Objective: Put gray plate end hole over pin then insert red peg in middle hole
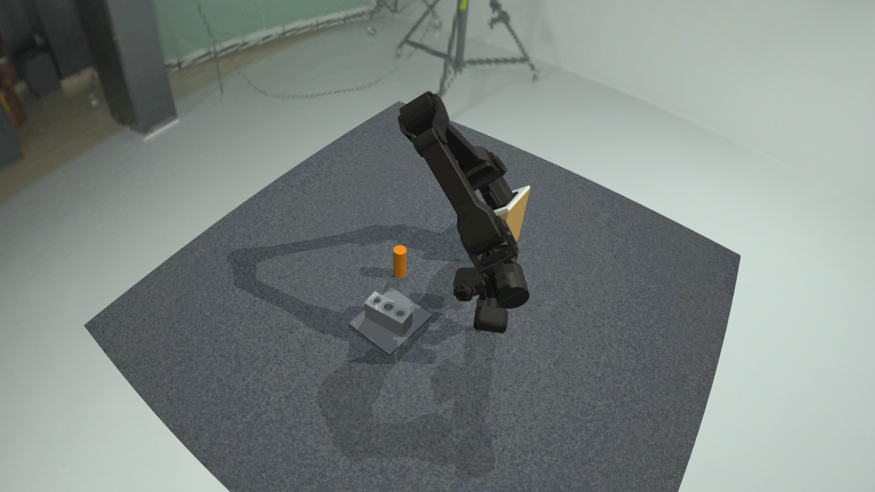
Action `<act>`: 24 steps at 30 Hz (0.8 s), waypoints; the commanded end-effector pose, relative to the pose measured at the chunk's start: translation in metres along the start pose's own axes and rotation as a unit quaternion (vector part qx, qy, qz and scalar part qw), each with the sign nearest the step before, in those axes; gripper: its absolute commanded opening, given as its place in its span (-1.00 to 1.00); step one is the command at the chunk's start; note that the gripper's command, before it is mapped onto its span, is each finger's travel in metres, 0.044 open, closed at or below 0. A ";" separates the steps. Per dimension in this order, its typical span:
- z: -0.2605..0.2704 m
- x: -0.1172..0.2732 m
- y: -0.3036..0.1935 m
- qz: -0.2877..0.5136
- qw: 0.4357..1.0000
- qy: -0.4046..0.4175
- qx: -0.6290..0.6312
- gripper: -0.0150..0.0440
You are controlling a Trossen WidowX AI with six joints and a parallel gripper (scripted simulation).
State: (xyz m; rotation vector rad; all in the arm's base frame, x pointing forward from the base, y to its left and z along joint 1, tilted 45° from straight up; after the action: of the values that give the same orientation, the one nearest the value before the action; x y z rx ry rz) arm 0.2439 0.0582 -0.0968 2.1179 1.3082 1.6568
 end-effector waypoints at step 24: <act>0.007 0.063 0.007 0.003 1.000 0.005 0.000 -0.49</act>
State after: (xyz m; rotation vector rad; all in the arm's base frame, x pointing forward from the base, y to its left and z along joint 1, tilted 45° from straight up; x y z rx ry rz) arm 0.2507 0.1042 -0.0524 2.1169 1.3077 1.6737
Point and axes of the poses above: the point midway between the two fingers, 35 mm back from their tips, its own x axis back along the fingers, its own z axis across the jaws, y = z × x, the point moved 3 cm from there along x, back along the fingers, and after that the axes turned 7 degrees about x, right-handed, at the moved point
